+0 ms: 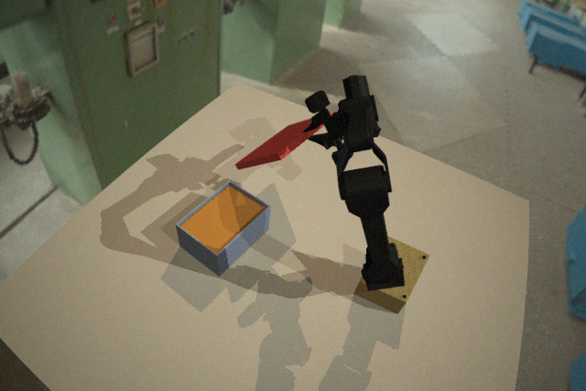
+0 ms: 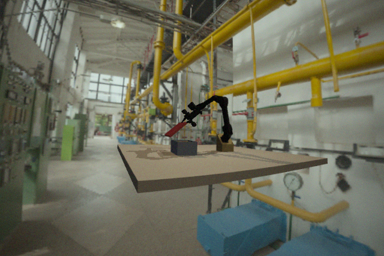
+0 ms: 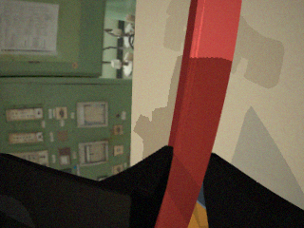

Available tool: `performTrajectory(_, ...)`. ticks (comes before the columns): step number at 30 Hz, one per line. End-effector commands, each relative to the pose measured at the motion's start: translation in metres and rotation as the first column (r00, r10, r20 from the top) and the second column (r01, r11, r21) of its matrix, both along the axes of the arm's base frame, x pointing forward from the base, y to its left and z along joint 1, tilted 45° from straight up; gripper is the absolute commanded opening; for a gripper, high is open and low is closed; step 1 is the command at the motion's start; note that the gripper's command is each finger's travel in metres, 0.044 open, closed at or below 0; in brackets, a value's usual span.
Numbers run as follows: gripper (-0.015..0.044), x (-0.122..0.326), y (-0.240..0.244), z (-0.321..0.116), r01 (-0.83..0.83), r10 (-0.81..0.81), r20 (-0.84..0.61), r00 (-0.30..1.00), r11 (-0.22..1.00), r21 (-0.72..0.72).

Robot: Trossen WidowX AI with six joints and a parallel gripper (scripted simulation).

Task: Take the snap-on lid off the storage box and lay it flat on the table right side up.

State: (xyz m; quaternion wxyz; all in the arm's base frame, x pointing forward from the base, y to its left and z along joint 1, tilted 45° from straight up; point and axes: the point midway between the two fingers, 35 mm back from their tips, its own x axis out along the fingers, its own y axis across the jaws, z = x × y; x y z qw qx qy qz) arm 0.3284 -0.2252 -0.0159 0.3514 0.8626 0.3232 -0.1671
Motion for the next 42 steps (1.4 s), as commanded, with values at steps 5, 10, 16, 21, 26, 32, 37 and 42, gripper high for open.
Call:
performTrajectory(5,0.0000,-0.001,-0.014,-0.007,0.001,-0.001,0.014,1.000,1.000,-0.007)
performTrajectory(10,0.0000,-0.003,-0.021,-0.014,0.001,-0.001,0.014,1.000,1.000,-0.008)
performTrajectory(16,0.0000,-0.005,-0.030,-0.022,0.001,-0.001,0.014,1.000,1.000,-0.008)
performTrajectory(21,0.0000,-0.007,-0.037,-0.028,0.001,-0.001,0.014,1.000,1.000,-0.009)
performTrajectory(26,0.0000,-0.008,-0.044,-0.035,0.001,-0.001,0.014,1.000,1.000,-0.010)
performTrajectory(32,0.0000,-0.010,-0.053,-0.043,0.001,-0.001,0.014,1.000,1.000,-0.011)
performTrajectory(37,0.0000,-0.012,-0.060,-0.050,0.001,-0.001,0.014,1.000,1.000,-0.012)
performTrajectory(42,0.0000,-0.014,-0.067,-0.056,0.001,-0.001,0.014,1.000,1.000,-0.013)
